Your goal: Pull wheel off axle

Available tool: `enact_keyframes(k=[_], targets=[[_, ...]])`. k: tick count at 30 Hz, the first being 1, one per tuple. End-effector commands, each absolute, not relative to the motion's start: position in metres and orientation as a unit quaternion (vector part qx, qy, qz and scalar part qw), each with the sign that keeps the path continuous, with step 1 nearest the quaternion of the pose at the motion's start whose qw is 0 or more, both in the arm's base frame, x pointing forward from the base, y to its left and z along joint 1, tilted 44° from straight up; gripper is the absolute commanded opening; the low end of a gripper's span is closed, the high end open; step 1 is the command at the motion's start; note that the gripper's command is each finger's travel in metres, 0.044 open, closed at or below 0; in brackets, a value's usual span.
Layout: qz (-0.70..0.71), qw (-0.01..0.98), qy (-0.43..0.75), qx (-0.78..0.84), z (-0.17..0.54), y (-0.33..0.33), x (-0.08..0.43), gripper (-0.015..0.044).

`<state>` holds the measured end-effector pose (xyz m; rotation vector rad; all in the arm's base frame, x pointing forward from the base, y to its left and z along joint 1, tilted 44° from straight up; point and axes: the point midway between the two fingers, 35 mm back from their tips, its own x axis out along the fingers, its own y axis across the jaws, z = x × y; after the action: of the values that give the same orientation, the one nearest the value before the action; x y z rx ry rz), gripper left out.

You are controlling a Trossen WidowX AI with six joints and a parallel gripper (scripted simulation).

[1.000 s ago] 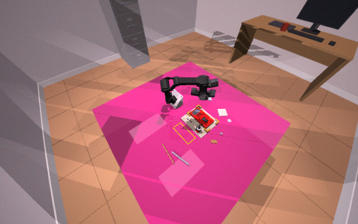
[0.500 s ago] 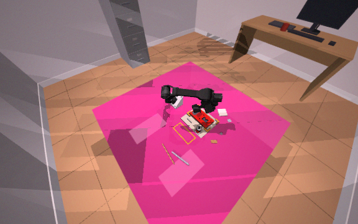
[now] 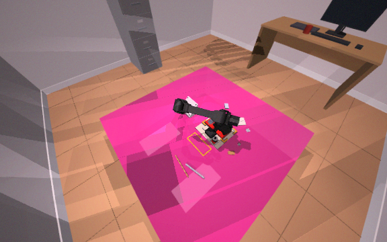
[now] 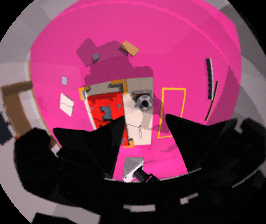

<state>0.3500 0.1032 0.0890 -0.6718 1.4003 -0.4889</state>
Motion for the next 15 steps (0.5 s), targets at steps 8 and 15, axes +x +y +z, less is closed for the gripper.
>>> enact_keyframes(k=[8,15], targets=[[-0.213,0.683,0.625,-0.313,0.089,0.096,0.354,0.03],[-0.213,0.683,0.625,-0.313,0.06,0.069,0.361,0.03]])
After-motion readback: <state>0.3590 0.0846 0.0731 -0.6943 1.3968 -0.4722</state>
